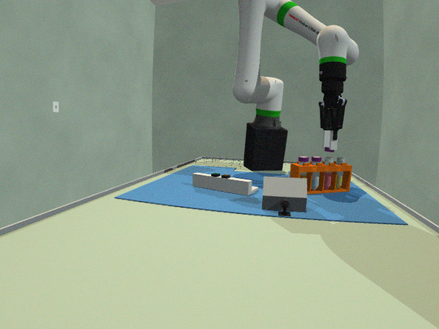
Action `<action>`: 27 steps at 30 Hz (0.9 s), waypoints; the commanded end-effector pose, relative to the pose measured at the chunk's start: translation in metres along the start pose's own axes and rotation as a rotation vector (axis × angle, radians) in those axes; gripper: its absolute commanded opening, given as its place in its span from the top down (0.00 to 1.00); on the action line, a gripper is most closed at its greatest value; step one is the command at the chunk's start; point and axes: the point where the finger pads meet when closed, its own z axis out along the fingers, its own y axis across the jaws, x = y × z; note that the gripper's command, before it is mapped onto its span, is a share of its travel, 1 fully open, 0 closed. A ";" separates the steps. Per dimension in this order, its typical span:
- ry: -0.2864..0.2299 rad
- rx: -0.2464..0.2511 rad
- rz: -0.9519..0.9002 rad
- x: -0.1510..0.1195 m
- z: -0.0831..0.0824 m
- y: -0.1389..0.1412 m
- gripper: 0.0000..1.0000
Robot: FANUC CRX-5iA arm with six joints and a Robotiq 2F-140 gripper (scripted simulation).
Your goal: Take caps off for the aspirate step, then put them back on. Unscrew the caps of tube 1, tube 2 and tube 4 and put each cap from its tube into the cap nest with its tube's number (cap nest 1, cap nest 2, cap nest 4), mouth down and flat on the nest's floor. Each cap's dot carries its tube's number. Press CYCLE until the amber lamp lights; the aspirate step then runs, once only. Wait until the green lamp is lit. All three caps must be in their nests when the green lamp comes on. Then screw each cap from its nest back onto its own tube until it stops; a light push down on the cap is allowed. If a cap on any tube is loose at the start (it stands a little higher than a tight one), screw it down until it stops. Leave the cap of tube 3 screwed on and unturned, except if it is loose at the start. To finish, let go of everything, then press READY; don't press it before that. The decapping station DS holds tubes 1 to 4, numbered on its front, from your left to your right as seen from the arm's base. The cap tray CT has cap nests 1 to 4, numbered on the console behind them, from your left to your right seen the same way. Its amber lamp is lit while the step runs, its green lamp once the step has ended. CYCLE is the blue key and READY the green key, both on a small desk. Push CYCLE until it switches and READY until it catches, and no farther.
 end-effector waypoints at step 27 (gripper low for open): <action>0.000 0.000 -0.837 0.121 -0.005 0.030 1.00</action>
